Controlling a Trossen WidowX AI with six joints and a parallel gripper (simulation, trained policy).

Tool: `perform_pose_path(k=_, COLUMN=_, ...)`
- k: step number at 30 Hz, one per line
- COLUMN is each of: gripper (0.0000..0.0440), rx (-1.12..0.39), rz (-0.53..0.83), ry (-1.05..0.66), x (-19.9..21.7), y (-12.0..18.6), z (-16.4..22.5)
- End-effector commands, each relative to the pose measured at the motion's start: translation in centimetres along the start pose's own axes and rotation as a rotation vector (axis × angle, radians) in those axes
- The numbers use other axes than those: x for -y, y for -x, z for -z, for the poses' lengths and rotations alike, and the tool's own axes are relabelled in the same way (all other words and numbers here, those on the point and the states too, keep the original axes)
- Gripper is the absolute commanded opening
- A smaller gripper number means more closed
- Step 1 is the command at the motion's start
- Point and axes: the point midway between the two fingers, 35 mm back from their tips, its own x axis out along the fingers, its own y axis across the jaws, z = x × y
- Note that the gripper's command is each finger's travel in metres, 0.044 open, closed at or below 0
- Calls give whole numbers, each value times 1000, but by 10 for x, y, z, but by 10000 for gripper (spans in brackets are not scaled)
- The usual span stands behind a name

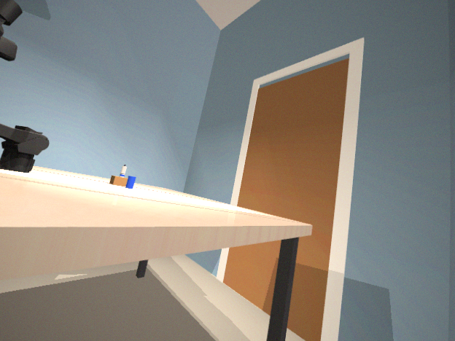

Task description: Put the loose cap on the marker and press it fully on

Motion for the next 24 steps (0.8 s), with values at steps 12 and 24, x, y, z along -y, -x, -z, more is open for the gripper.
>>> perform_pose_path(k=12, gripper=271, rx=-42, rz=80, ry=-59, x=45, y=-5, z=3)
perform_pose_path(k=24, gripper=300, rx=-87, rz=142, ry=-93, x=80, y=-7, z=7)
